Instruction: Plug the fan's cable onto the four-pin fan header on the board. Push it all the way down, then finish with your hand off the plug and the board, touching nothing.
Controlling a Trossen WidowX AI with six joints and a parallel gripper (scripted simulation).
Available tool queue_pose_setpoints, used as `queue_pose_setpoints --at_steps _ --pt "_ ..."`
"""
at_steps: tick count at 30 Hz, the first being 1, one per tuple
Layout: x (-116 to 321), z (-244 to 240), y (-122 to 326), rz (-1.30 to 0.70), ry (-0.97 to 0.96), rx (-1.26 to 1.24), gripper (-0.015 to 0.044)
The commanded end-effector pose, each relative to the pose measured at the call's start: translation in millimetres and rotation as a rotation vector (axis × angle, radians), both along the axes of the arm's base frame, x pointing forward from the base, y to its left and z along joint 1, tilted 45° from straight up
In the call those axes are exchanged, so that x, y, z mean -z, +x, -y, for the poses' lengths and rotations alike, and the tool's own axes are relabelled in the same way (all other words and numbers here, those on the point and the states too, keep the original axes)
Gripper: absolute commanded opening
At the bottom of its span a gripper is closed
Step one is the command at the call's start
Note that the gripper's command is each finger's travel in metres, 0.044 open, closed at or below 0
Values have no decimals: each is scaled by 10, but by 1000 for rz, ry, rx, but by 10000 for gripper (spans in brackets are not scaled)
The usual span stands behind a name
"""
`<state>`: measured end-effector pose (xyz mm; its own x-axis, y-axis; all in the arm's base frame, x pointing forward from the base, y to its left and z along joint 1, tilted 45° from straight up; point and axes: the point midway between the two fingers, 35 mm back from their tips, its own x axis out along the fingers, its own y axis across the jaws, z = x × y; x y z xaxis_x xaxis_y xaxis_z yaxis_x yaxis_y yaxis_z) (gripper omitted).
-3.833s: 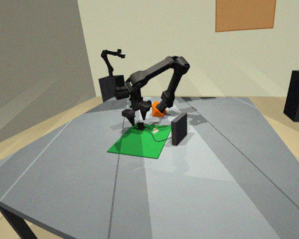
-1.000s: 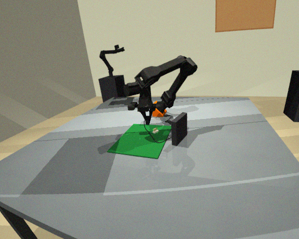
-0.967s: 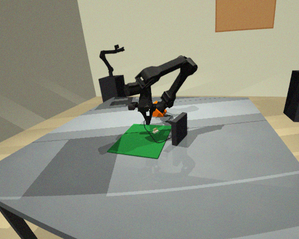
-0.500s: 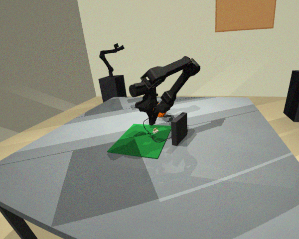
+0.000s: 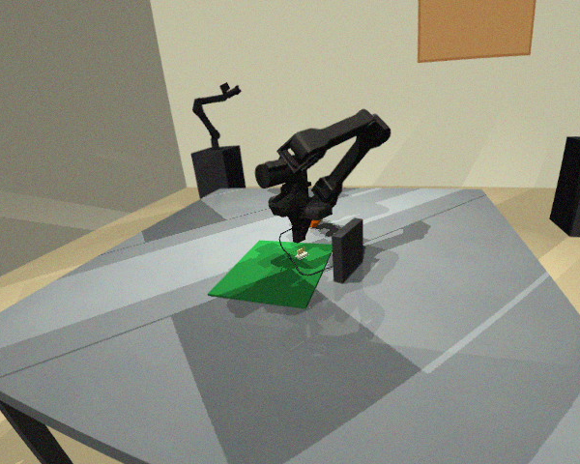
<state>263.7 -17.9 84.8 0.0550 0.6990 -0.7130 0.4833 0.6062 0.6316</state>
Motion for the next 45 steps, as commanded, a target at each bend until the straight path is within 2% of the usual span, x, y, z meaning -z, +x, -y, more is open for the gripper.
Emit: queue_pose_setpoints --at_steps 1,45 --pt "-13 -11 -26 -8 5 7 0" --pt "135 -172 -9 3 5 -3 0"
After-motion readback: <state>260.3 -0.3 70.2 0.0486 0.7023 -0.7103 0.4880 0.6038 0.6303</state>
